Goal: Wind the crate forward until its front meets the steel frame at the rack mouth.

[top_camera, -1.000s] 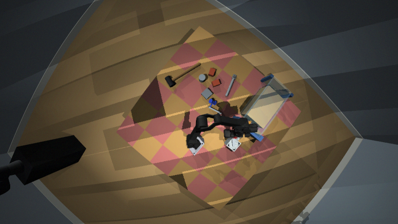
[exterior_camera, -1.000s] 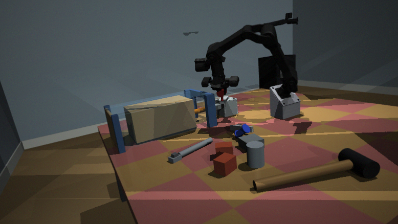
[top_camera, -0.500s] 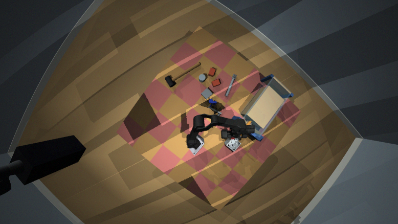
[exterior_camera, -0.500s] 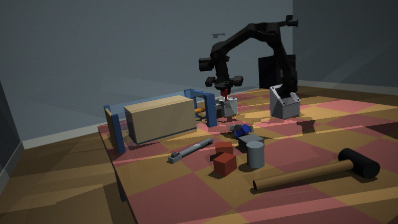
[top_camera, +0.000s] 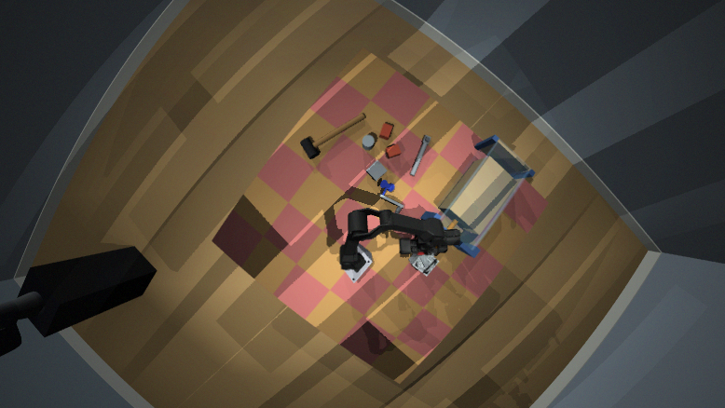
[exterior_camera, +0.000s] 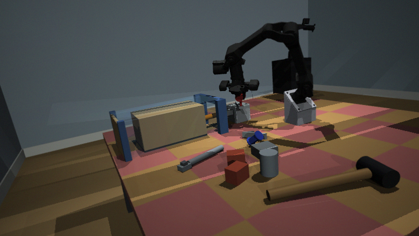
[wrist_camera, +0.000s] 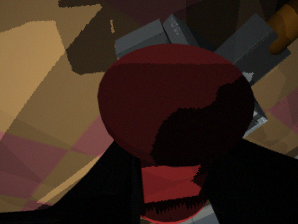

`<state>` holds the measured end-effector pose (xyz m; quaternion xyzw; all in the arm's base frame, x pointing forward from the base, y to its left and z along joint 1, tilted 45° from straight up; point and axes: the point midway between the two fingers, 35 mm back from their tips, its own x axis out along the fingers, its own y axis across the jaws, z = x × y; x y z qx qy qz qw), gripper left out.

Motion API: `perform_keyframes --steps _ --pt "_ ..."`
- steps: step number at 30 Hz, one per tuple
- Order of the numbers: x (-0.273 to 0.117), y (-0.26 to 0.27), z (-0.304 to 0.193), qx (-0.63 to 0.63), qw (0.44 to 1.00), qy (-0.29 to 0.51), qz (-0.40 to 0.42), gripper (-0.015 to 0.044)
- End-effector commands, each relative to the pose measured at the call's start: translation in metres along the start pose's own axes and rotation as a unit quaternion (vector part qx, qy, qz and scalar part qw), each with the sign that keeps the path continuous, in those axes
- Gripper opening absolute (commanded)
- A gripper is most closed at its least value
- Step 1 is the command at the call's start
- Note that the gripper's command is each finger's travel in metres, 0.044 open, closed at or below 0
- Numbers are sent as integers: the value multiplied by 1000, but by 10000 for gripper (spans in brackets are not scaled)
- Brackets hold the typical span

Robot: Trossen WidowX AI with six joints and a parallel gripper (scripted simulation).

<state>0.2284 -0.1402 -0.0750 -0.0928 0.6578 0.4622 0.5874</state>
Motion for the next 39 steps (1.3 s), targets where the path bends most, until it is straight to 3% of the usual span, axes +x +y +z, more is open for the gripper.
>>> perform_keyframes --steps 1,39 --pt "4 12 -7 4 1000 4 17 0" --pt "18 42 -39 5 1000 6 18 0"
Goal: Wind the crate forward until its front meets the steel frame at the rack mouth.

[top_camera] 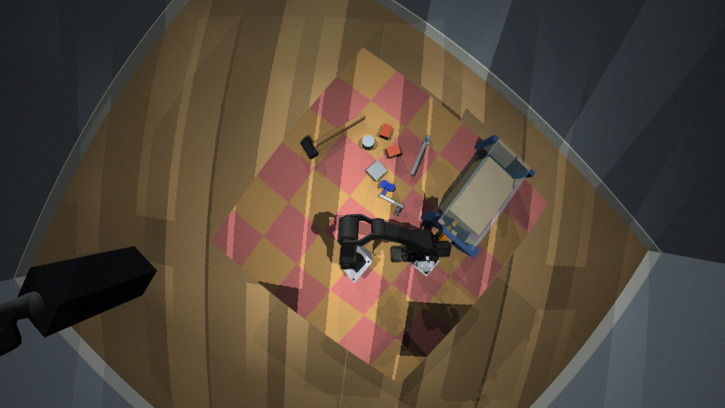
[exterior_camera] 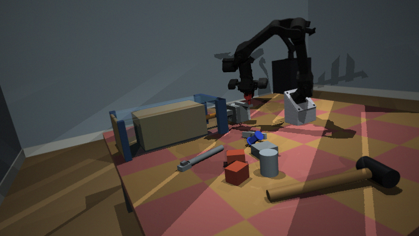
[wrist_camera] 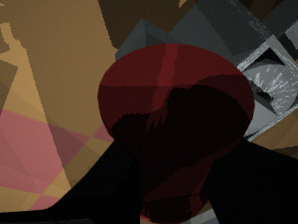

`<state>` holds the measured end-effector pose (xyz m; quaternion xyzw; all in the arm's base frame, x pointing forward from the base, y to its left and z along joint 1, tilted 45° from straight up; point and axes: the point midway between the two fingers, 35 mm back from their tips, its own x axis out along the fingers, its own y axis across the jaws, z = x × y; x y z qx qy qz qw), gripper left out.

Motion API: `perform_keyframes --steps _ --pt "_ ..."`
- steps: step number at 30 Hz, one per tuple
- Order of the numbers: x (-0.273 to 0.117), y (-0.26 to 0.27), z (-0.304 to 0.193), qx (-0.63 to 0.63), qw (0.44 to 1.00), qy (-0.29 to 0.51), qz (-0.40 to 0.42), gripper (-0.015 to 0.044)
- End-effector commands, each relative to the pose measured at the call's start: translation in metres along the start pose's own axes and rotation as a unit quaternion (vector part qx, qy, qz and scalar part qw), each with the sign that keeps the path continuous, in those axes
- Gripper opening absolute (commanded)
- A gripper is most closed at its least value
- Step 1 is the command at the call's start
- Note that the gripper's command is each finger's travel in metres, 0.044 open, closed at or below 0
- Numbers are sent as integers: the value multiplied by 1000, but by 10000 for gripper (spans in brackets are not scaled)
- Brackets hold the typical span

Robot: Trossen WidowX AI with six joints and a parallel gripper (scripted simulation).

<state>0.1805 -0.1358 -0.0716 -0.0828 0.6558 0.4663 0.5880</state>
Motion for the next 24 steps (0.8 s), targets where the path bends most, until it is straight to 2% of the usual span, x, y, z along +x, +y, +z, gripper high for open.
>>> perform_keyframes --steps 1,24 --pt "5 7 -11 3 1000 12 9 0" --pt "16 15 -36 4 1000 13 9 0"
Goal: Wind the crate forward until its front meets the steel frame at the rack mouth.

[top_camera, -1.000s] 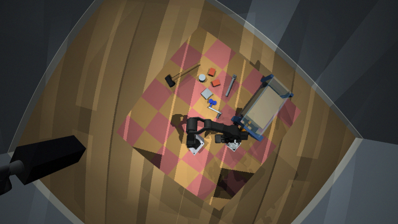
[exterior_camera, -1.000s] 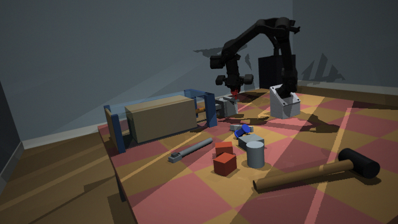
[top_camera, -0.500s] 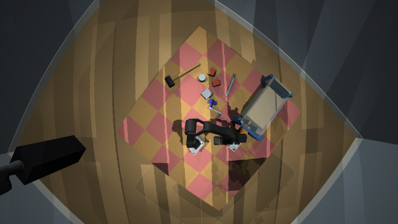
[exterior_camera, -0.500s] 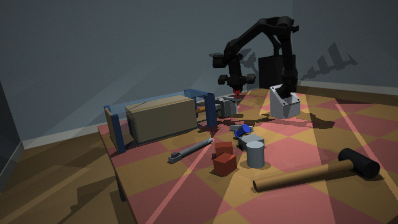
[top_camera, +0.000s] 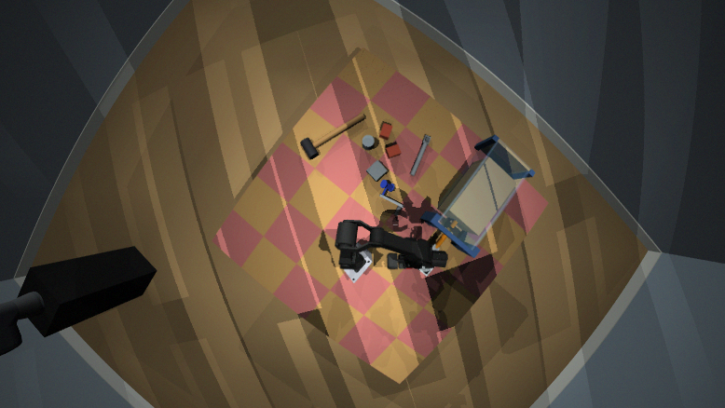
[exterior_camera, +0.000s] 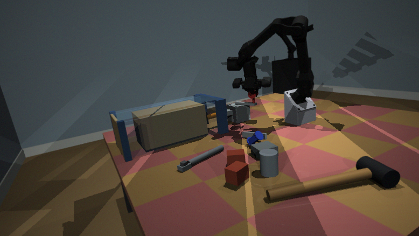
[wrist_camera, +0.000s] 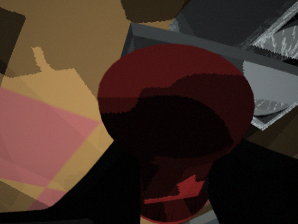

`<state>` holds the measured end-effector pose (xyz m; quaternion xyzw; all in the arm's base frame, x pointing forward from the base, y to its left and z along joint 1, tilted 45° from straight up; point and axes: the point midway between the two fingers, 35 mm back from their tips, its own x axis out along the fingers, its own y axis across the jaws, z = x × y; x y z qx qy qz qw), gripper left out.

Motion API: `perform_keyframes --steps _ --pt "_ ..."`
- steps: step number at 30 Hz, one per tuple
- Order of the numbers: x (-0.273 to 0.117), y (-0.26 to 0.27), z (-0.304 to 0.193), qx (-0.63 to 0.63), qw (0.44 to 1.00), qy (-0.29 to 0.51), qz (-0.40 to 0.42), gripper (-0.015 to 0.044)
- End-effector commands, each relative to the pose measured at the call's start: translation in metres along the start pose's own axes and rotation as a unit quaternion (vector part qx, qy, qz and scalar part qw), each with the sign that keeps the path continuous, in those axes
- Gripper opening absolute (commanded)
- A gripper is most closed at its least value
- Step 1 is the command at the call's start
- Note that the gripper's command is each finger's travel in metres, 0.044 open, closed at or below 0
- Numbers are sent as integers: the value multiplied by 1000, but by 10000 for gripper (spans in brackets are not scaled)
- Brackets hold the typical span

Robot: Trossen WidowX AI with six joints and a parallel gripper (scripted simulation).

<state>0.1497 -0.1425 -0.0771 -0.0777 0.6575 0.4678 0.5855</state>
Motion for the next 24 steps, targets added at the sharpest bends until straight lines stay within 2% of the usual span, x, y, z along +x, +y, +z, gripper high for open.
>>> perform_keyframes --steps 1,24 --pt "5 2 -10 1 1000 13 4 0" --pt "16 3 -36 2 1000 14 3 0"
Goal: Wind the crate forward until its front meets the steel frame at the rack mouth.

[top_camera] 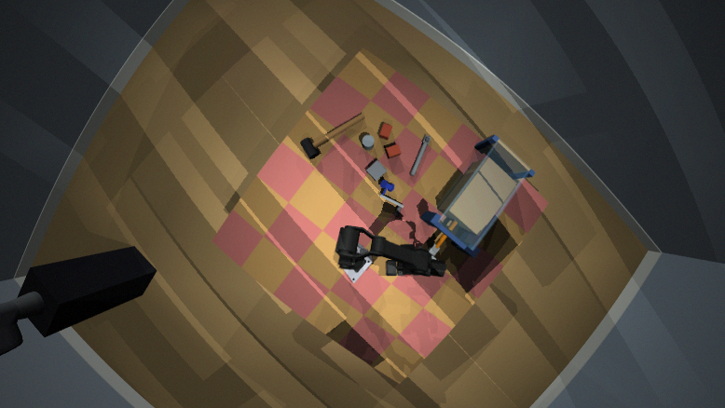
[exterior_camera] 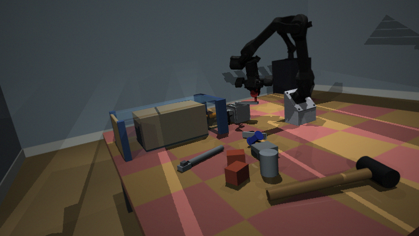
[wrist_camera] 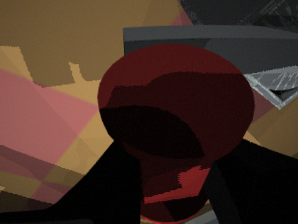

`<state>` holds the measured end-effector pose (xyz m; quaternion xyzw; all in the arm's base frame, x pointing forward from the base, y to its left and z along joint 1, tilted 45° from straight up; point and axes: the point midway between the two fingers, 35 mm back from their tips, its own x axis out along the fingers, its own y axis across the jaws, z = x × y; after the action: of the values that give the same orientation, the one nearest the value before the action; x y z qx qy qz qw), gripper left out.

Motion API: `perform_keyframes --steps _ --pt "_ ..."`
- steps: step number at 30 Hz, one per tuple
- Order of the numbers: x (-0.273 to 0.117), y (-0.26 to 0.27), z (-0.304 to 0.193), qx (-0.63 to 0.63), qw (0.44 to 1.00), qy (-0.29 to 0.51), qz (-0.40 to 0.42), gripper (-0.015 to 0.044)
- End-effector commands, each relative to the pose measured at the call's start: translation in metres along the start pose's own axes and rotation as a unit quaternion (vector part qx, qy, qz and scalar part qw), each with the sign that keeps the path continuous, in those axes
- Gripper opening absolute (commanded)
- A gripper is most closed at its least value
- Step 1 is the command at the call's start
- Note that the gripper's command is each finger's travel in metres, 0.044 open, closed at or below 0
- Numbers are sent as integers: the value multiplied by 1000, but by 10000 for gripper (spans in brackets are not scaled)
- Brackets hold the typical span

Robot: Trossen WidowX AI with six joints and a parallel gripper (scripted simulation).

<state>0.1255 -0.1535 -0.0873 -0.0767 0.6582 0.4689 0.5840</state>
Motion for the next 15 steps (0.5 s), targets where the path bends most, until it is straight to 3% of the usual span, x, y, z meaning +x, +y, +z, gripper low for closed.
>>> perform_keyframes --steps 1,15 --pt "6 -2 -12 2 1000 13 1 0" --pt "12 -6 -27 2 1000 14 1 0"
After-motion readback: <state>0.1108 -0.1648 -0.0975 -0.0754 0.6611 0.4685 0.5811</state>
